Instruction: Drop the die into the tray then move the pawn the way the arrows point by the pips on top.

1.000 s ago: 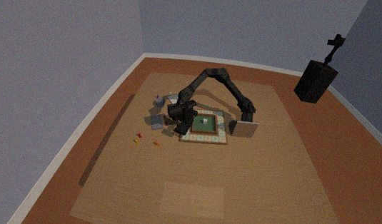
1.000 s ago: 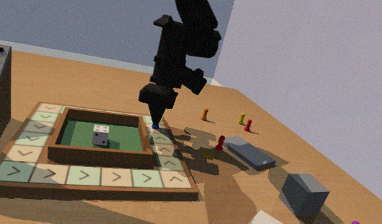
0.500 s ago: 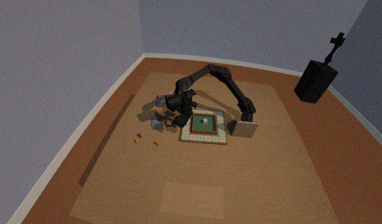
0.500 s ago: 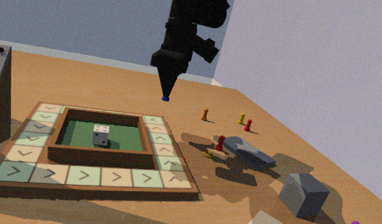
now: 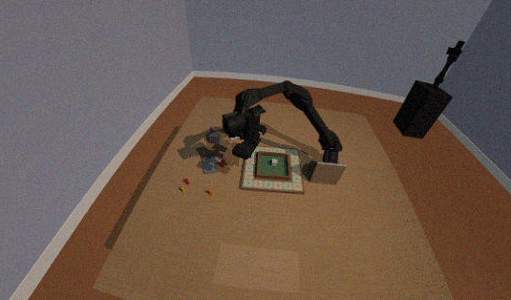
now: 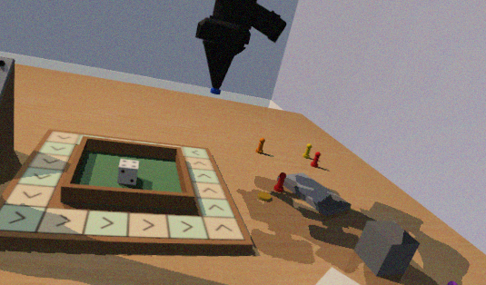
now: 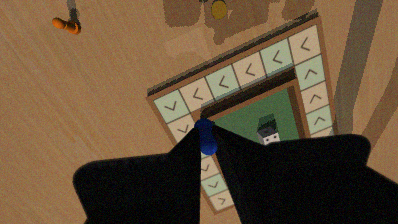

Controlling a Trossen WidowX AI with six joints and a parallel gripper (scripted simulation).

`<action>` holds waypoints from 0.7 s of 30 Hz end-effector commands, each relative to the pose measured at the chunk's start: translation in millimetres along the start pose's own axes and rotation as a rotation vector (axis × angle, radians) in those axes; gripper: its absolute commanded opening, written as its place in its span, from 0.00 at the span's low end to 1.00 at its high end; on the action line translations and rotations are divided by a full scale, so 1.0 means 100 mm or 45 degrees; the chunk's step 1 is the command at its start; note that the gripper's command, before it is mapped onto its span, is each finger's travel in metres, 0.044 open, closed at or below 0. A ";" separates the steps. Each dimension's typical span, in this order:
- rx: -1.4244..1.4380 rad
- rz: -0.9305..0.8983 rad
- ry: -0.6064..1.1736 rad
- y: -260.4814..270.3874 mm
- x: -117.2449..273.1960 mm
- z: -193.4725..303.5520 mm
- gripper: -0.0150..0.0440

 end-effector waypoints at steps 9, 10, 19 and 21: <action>0.002 0.001 0.011 0.10 -0.14 0.30 0.25; 0.002 0.001 0.011 0.11 -0.15 0.32 0.25; 0.003 0.000 0.012 0.15 -0.29 0.59 0.25; 0.003 0.000 0.013 0.15 -0.32 0.65 0.25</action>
Point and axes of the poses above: the point midway between the two fingers, 35 mm back from their tips, its own x axis back along the fingers, its own y axis across the jaws, z = x × y, the point moved 10 cm from there along x, back along the fingers, and after that the axes turned 4 degrees about x, right-handed, at the moved point
